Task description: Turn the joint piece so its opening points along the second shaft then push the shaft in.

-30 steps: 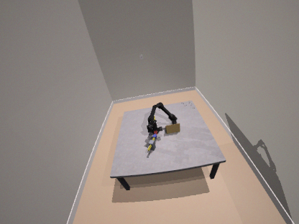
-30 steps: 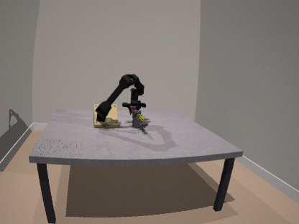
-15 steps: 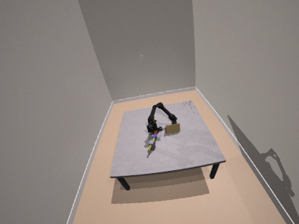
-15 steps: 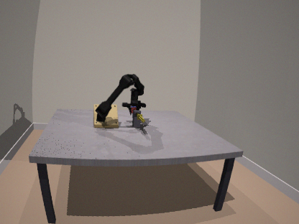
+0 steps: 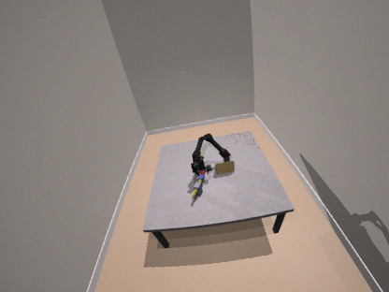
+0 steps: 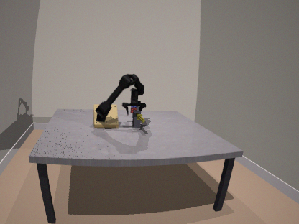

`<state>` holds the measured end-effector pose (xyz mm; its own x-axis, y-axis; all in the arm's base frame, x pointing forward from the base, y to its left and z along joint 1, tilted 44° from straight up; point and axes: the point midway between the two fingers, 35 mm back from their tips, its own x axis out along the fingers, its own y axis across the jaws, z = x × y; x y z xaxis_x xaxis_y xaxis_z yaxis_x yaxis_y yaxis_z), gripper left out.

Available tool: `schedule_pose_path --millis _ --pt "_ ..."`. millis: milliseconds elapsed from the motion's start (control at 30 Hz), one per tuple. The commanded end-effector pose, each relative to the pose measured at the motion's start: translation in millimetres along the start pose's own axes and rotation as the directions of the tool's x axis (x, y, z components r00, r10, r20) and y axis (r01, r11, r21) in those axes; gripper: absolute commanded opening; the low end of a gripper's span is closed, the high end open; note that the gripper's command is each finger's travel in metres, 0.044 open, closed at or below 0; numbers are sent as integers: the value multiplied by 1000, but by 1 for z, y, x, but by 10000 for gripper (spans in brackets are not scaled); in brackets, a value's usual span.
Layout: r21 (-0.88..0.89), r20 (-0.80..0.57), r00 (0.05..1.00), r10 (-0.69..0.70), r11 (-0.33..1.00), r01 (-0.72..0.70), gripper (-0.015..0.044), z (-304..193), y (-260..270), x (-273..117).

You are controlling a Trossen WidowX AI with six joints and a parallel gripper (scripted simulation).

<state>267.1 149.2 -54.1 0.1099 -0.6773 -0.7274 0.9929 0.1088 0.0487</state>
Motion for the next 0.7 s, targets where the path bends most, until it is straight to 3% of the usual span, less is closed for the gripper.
schedule_pose_path --millis 0,500,667 --pt "2 1 1000 0 1000 0 440 0 0 0" --pt "-12 115 993 0 1000 2 440 -2 -1 -29" --pt "-156 89 996 15 988 -1 440 -4 1 -47"
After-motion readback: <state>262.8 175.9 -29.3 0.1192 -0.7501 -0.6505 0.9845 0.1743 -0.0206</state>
